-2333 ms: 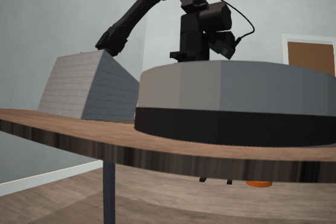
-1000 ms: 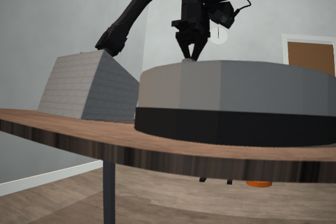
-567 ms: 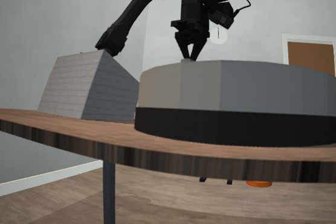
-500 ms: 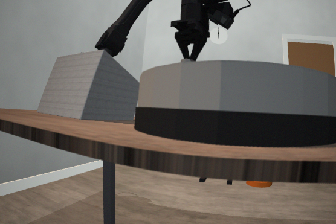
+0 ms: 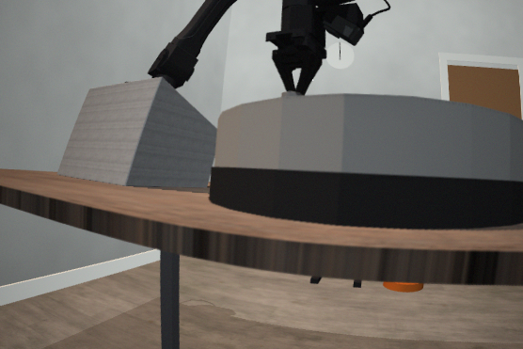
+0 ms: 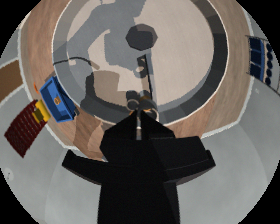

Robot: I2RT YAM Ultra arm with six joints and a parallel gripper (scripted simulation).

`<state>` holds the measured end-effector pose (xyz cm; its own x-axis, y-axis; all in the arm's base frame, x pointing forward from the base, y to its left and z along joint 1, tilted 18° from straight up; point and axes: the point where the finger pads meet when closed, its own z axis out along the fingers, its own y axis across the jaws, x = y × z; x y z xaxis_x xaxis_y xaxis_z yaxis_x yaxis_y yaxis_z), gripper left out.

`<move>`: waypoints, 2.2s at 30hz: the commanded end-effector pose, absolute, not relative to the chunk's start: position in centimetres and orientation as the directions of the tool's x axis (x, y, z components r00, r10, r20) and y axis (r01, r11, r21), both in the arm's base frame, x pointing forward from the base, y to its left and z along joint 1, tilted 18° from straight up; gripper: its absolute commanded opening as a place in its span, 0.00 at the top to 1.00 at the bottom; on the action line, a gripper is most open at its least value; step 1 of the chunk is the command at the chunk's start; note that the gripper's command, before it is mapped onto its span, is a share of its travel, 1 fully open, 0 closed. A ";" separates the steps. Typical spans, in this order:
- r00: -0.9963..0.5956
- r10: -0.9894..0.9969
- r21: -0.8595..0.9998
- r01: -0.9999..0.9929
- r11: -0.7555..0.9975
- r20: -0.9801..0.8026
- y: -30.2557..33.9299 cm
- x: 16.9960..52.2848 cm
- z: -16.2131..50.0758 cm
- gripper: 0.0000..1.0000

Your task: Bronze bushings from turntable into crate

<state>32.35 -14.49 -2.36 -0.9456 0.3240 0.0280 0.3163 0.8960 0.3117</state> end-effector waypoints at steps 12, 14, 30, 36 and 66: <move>-0.945 0.327 0.307 0.319 0.897 0.025 -15.0 33.3 -2.1 1.00; -0.946 0.324 0.308 0.316 0.897 0.025 -14.9 33.8 -2.1 1.00; -0.945 0.325 0.316 0.315 0.895 0.022 -16.2 38.9 -2.0 1.00; -0.944 0.329 0.314 0.319 0.894 0.022 -17.0 40.9 -2.0 1.00; -0.943 0.332 0.313 0.321 0.894 0.020 -18.3 44.9 -2.0 1.00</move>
